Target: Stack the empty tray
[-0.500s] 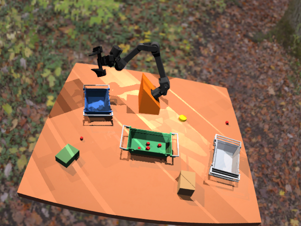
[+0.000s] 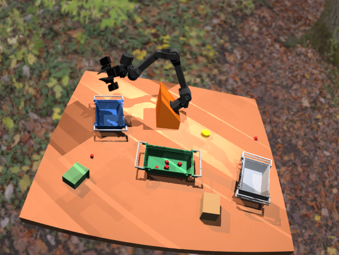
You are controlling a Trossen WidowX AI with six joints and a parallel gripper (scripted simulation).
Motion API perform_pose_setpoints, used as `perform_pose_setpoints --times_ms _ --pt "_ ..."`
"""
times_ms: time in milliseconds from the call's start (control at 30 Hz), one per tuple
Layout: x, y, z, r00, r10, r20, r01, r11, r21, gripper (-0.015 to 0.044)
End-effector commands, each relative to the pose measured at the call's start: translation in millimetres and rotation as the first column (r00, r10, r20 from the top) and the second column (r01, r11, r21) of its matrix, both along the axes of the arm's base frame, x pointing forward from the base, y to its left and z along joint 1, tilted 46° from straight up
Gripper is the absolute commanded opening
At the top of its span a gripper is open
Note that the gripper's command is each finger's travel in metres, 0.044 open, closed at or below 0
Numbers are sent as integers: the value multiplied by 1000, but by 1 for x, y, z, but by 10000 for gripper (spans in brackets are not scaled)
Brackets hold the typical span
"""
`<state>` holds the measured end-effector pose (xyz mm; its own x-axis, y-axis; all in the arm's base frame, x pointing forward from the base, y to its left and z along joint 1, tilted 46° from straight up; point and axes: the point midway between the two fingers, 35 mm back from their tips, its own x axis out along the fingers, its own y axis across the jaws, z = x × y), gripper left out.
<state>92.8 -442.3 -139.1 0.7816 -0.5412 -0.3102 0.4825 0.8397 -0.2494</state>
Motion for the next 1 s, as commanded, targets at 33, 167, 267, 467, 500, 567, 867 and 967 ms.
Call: perform_pose_setpoints --times_ms 33,167,267,467,500,567,867,967 --pt "62 13 -23 992 122 -26 -116 977 179 82" --pt "119 35 -40 970 239 -48 -205 906 370 82" --pt "144 50 -45 953 295 -62 -237 859 453 82" --pt "188 85 -52 907 409 -96 -270 742 613 82" --pt "195 91 -52 898 429 -102 -271 720 639 82" --pt "206 104 -52 877 466 -115 -270 676 686 82" --pt "245 167 -41 765 622 -164 -216 489 845 82" --pt "254 188 -35 720 671 -179 -183 431 884 82"
